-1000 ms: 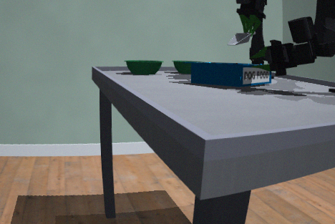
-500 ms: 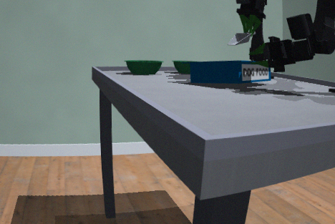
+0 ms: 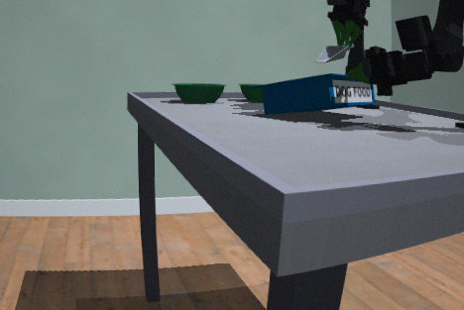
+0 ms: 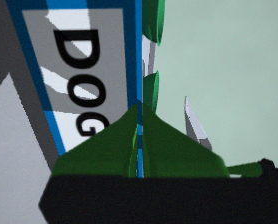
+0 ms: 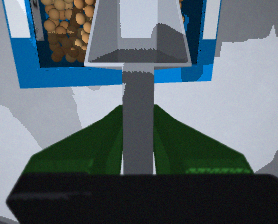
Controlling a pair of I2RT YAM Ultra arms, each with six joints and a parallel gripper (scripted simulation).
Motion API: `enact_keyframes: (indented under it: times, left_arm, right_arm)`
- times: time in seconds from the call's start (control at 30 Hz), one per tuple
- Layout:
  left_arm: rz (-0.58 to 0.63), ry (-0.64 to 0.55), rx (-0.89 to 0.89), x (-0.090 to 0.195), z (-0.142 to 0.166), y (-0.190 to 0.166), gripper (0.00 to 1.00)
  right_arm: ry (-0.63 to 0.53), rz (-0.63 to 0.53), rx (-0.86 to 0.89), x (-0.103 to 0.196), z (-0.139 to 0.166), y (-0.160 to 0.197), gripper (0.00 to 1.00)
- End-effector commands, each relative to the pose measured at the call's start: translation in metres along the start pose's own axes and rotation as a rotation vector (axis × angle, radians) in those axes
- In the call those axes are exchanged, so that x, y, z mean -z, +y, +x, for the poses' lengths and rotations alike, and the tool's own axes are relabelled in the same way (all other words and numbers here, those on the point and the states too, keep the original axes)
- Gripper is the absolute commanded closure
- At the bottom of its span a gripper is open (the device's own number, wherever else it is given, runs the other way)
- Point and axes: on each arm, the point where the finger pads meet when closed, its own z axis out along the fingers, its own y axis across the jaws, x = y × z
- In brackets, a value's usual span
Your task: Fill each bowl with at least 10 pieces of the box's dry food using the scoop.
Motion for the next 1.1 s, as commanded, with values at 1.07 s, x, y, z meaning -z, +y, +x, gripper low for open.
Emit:
enact_keyframes:
  times: [1.07]
  left_arm:
    - [-0.001,-0.006,-0.085,-0.007,-0.005,-0.03,1.0]
  right_arm:
    - [-0.084,-0.014,-0.02,0.015,-0.014,-0.001,1.0]
